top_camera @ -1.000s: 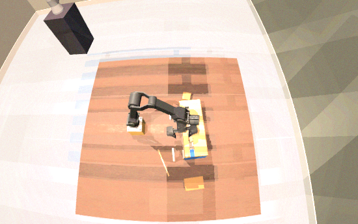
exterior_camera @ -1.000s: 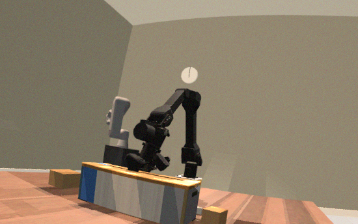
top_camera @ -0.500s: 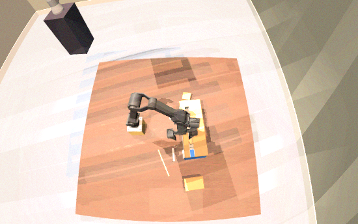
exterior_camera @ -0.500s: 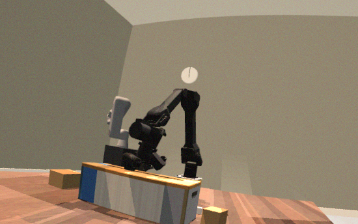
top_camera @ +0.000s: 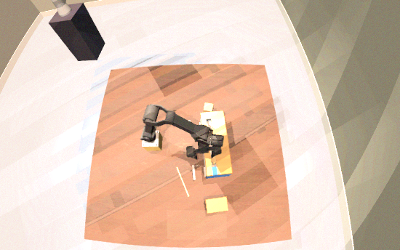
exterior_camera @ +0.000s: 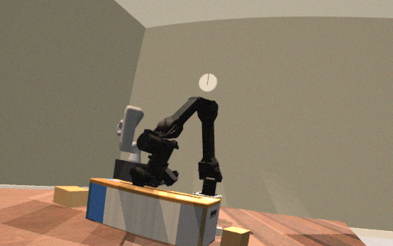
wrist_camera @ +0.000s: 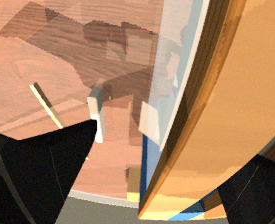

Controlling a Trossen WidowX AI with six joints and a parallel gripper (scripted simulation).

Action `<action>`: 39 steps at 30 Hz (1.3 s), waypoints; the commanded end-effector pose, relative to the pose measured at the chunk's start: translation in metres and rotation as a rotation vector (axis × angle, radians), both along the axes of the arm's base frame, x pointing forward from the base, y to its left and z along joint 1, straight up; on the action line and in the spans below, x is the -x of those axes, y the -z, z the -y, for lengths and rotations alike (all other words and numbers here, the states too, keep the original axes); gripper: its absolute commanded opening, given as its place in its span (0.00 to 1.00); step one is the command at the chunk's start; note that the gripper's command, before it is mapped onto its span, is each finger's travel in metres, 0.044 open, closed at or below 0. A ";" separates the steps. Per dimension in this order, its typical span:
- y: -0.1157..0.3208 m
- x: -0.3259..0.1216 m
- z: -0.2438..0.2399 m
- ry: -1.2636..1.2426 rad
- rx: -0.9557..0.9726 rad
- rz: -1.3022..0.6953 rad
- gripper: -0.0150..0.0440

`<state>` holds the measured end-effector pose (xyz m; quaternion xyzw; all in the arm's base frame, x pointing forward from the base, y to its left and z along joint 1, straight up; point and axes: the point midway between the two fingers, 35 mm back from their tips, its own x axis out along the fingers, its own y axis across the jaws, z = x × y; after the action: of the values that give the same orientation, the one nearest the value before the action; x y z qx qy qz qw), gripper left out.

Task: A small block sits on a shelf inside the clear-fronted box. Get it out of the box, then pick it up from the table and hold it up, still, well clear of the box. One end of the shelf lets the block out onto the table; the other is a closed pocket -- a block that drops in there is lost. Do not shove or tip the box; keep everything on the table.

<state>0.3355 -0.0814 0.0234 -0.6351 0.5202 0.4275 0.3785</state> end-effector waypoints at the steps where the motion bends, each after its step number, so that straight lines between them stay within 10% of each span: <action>1: 0.001 -0.001 0.004 -0.003 -0.002 -0.001 0.93; 39: -0.036 -0.007 0.036 0.000 0.004 0.001 0.93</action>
<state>0.3393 -0.1177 0.0351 -0.6310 0.5249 0.4319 0.3739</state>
